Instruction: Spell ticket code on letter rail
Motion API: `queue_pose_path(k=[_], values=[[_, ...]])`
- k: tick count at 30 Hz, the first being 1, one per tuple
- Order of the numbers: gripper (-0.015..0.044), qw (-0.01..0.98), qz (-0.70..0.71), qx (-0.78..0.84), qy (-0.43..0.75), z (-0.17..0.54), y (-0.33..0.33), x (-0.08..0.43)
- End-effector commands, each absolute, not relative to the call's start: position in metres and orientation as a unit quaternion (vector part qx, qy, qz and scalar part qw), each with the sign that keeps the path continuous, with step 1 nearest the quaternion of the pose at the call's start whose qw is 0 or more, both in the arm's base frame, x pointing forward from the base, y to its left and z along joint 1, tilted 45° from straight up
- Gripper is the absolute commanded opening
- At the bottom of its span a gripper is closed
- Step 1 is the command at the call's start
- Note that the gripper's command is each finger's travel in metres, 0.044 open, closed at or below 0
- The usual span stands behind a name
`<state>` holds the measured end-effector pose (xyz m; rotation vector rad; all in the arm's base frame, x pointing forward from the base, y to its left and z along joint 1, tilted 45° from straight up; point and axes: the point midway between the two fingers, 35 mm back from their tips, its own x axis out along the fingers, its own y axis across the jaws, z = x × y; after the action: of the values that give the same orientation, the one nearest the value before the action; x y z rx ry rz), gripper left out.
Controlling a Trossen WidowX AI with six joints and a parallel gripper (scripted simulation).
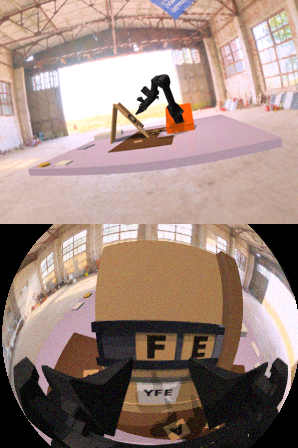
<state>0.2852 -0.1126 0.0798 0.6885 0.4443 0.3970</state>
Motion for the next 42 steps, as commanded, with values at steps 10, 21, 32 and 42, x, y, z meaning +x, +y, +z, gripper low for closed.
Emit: queue_pose_path(k=[10,21,32,42], values=[[0.0,0.898,0.192,0.333,0.215,0.08,-0.113,0.285],[0.0,0.896,0.189,0.331,0.229,0.078,-0.114,0.289],[0.0,0.832,0.226,0.276,0.425,0.088,-0.105,0.312],[0.0,0.772,0.296,0.245,0.506,0.117,-0.087,0.304]])
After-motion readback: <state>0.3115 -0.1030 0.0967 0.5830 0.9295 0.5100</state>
